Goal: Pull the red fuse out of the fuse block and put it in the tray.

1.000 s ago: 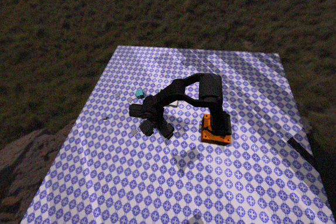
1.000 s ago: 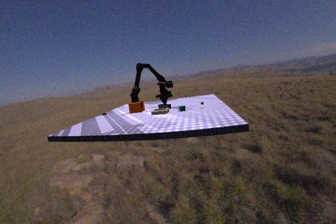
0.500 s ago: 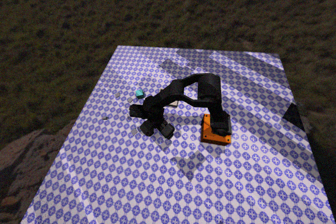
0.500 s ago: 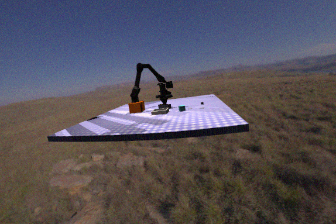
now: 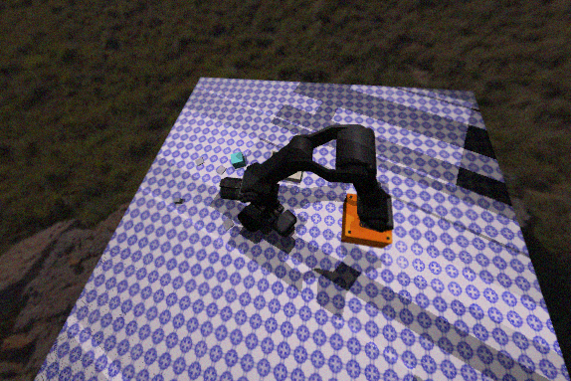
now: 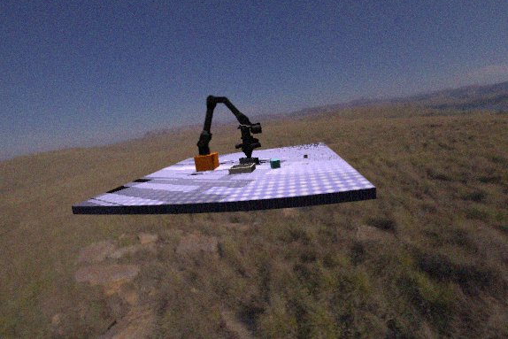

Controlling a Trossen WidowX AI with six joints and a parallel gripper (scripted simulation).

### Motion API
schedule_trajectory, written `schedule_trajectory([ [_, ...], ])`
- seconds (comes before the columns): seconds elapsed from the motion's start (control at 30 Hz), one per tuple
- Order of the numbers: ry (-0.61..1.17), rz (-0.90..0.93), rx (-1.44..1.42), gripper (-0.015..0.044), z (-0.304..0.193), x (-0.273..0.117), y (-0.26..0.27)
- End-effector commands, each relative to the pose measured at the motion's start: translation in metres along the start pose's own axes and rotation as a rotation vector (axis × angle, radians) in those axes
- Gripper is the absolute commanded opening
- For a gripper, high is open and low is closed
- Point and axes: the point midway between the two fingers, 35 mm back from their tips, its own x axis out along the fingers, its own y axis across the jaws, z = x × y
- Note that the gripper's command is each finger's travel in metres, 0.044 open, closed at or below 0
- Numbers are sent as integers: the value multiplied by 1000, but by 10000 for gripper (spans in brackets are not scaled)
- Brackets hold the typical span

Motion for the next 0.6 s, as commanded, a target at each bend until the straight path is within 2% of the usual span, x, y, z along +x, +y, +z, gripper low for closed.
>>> schedule_trajectory([
  [0.0, 0, 0, 0, 0, 0, -1, 0],
  [0.57, 1, -1, 1, 0, 0, -9, 0],
])
